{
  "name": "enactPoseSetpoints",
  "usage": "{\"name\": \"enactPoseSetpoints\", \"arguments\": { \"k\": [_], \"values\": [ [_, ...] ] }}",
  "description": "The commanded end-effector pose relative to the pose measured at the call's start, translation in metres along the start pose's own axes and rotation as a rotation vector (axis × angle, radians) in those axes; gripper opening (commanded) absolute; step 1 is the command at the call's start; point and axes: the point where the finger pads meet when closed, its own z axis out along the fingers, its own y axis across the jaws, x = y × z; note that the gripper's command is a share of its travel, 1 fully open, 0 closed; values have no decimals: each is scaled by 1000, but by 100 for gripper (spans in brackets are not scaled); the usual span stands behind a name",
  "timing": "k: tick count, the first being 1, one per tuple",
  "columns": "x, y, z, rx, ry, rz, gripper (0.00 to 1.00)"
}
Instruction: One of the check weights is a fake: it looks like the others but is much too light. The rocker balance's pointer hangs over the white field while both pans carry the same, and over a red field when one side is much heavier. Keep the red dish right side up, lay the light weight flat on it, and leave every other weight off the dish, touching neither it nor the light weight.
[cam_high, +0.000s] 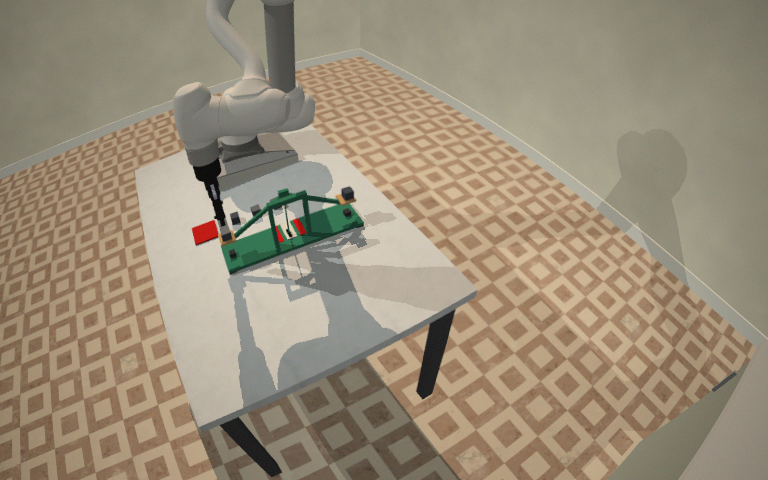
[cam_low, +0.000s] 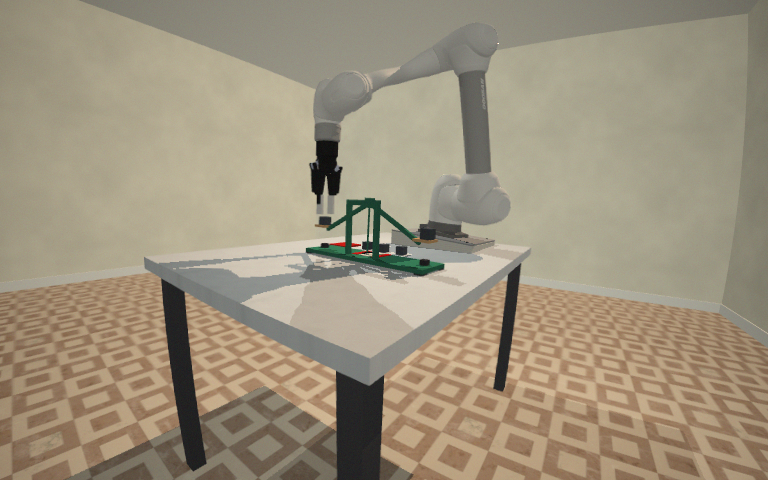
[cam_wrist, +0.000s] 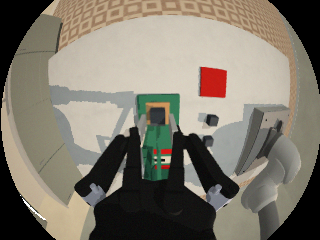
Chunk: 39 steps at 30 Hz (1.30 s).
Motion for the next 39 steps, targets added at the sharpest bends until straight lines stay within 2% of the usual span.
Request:
{"name": "enactPoseSetpoints", "arguments": {
  "k": [1,11,23,39],
  "values": [
    [0,0,0,0,0,0,35],
    [0,0,4,0,0,0,35],
    [0,0,28,0,0,0,35],
    [0,0,36,0,0,0,35]
  ]
}}
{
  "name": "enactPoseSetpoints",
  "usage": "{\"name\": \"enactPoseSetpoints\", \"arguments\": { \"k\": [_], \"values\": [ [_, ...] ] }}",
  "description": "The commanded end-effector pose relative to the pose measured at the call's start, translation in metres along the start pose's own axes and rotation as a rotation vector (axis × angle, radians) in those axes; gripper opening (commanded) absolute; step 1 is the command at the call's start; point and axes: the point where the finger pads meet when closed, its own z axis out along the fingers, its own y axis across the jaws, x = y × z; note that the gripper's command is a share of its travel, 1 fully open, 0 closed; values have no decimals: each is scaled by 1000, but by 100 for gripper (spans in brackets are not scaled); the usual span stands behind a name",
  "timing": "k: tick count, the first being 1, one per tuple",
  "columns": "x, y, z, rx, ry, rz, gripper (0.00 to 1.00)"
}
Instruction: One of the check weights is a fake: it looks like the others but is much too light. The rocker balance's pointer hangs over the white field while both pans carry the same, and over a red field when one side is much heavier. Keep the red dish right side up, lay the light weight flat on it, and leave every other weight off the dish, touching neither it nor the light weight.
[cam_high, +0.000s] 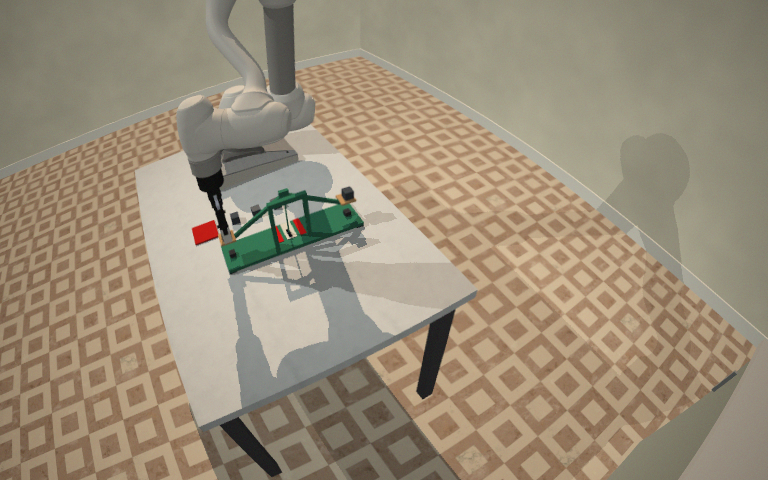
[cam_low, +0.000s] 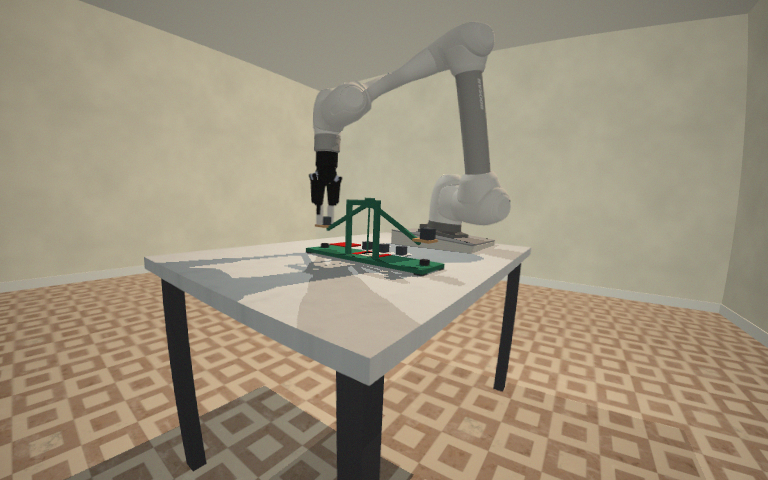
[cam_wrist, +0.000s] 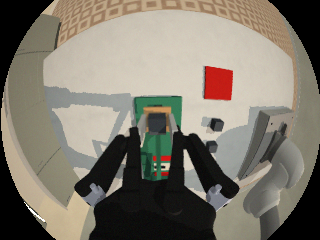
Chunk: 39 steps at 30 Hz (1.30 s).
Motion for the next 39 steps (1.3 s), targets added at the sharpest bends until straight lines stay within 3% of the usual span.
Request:
{"name": "enactPoseSetpoints", "arguments": {
  "k": [1,30,31,39],
  "values": [
    [0,0,0,0,0,0,35],
    [0,0,0,0,0,0,35],
    [0,0,0,0,0,0,24],
    [0,0,0,0,0,0,24]
  ]
}}
